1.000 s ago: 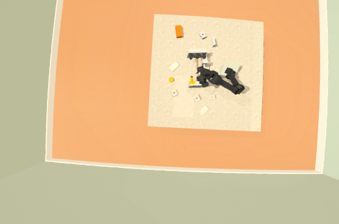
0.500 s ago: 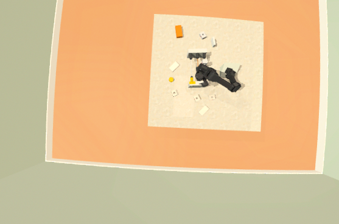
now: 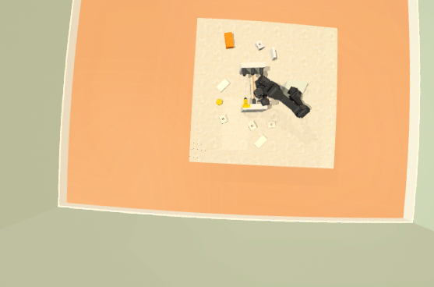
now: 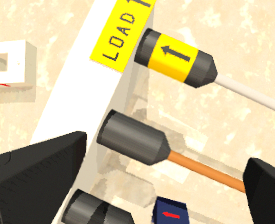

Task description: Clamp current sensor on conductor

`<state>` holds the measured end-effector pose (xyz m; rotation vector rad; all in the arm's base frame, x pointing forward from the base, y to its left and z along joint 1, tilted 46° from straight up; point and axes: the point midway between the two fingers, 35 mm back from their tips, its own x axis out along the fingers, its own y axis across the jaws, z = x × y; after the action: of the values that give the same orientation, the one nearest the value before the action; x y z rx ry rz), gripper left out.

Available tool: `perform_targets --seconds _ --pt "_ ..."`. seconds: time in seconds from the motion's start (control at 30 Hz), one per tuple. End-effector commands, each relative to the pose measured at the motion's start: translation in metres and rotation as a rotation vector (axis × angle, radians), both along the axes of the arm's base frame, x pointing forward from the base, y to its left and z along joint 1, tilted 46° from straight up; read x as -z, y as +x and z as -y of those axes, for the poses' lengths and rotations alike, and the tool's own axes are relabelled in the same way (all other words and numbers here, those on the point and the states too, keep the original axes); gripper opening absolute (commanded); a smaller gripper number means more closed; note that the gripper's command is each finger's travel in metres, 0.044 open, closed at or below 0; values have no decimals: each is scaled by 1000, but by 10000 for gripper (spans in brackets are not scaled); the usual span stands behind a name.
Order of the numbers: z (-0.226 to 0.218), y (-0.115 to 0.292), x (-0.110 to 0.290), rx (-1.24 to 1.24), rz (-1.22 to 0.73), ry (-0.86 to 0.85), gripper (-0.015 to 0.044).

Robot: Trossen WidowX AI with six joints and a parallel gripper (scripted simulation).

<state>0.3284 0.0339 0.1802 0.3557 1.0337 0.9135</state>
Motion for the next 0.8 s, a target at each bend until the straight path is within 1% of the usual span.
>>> perform_targets --seconds 0.0,0.17,0.23,0.77 --pt "17 -33 43 9 -62 -27 322" --pt "28 -87 92 6 -135 -42 322" --pt "29 -103 103 3 -154 -42 322" --pt "17 -102 116 4 -156 -46 322"
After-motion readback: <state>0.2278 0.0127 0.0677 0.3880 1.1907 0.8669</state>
